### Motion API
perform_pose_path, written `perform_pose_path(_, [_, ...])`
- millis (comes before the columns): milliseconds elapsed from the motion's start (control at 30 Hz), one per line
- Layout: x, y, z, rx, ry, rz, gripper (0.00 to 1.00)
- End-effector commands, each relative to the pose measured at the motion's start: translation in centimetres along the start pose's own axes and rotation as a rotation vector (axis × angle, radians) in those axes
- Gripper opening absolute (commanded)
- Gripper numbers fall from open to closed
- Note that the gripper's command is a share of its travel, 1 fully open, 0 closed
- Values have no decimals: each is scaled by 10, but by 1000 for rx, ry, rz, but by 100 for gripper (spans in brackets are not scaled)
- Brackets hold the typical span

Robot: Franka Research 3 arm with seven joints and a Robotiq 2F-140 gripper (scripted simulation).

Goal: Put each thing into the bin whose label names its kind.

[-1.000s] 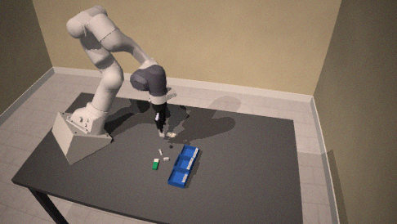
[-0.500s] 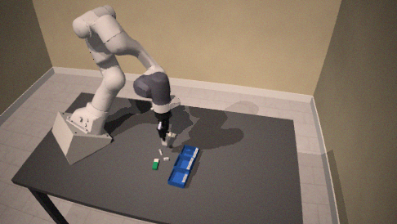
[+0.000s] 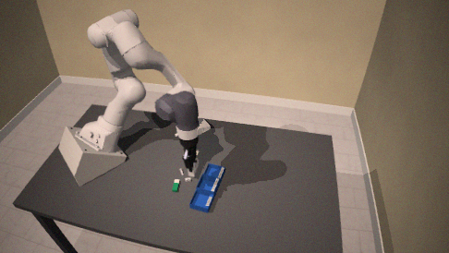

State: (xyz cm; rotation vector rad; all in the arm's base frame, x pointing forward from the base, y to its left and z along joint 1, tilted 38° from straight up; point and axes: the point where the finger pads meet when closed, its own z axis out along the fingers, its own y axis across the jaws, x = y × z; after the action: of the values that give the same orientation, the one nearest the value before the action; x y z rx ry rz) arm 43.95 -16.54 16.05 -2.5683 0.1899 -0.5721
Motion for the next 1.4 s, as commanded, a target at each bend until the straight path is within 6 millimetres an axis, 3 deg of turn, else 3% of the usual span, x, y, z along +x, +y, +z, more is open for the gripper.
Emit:
perform_pose_path(0, [10, 17, 3, 5, -10, -47, 7])
perform_pose_path(167, [19, 30, 3, 5, -10, -47, 7])
perform_pose_path(333, [35, 56, 3, 4, -10, 197, 7])
perform_pose_path(600, [61, 96, 4, -9, 3, 376, 7])
perform_pose_path(1367, [62, 98, 4, -22, 10, 815, 7])
